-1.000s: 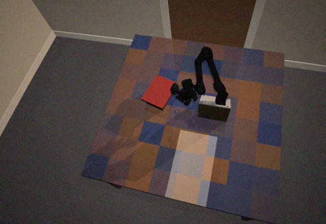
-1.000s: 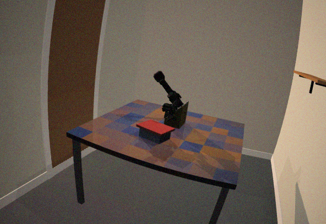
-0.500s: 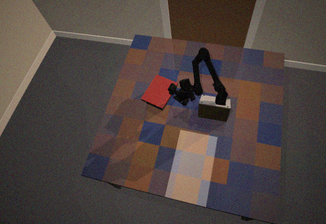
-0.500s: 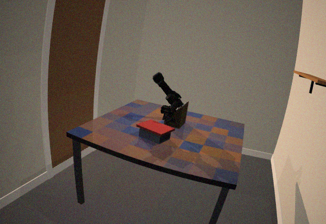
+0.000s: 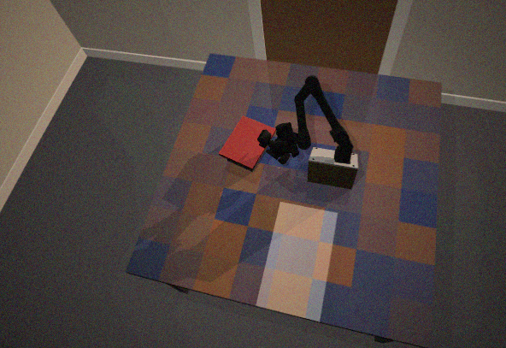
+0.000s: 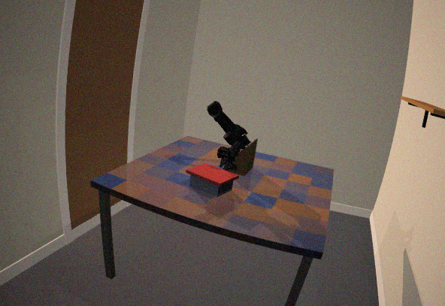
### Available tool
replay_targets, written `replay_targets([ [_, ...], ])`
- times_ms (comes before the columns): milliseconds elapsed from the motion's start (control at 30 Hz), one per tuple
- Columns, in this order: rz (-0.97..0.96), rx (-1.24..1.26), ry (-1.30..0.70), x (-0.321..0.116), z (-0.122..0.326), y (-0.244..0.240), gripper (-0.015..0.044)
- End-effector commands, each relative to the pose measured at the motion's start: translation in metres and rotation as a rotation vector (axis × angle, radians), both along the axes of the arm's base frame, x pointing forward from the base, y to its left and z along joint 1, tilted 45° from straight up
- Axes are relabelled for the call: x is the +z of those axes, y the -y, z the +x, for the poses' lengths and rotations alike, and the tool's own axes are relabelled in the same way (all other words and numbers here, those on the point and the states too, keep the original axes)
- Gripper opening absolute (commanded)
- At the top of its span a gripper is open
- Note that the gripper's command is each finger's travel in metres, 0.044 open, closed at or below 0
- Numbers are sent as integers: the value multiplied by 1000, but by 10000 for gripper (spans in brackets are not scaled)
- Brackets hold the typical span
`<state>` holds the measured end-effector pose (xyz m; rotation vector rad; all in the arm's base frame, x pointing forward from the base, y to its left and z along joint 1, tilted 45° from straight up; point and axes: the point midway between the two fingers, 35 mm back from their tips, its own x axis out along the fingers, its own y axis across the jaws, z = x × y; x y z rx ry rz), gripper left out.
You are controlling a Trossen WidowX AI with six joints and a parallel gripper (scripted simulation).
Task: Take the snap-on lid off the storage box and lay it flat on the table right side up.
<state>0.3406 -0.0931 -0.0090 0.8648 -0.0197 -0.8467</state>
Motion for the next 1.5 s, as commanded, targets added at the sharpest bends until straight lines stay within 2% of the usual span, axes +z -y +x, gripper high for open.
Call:
replay_targets([
  [0,-4,2,-4,-4,5,6,235],
  [167,-5,2,-3,-5,8,10,235],
  [767,-5,2,-3,-5,8,10,115],
  [900,-5,2,-3,-5,8,10,10],
  [933,-5,2,-3,-5,8,10,0],
  [1467,-4,-2,-2,-3,7,9,0],
])
